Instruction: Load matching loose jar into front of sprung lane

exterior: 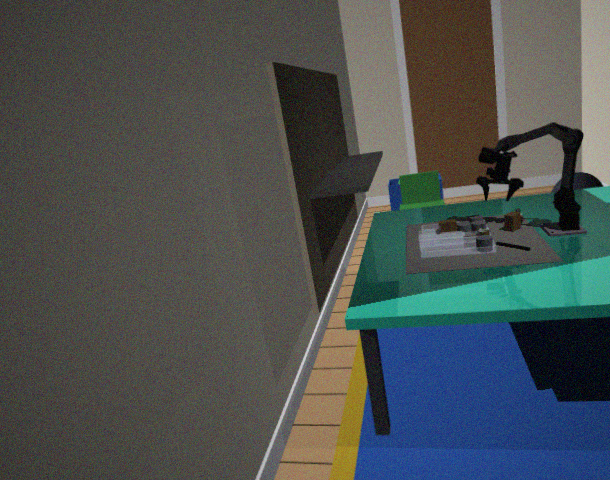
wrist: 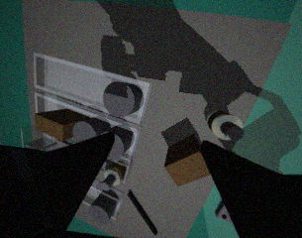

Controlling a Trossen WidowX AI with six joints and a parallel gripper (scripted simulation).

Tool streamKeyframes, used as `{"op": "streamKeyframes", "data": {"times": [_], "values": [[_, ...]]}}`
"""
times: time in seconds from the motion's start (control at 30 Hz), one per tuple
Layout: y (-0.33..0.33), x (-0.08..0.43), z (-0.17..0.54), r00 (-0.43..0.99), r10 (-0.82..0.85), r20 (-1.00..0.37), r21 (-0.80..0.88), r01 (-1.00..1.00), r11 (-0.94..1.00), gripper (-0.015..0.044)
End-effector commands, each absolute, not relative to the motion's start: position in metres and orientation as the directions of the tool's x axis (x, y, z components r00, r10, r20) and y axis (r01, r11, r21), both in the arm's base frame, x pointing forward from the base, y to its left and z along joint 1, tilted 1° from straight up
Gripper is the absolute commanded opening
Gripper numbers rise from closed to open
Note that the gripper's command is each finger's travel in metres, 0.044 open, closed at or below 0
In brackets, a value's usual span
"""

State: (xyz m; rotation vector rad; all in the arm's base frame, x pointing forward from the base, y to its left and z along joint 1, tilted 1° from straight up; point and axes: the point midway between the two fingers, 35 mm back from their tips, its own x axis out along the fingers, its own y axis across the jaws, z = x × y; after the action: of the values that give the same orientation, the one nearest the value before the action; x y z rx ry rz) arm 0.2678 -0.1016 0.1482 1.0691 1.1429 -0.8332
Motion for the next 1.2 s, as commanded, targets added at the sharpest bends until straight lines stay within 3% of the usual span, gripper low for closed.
{"op": "streamKeyframes", "data": {"times": [0.0, 0.1, 1.17], "values": [[-0.122, 0.212, 0.133, 0.07, 0.002, -0.998, 0.069, 0.978, 0.198, 0.044], [-0.127, 0.192, 0.129, 0.014, 0.01, -1.0, 0.015, 0.987, 0.161, 0.044], [-0.133, 0.19, 0.08, 0.013, 0.01, -1.0, 0.015, 0.987, 0.161, 0.044]]}}
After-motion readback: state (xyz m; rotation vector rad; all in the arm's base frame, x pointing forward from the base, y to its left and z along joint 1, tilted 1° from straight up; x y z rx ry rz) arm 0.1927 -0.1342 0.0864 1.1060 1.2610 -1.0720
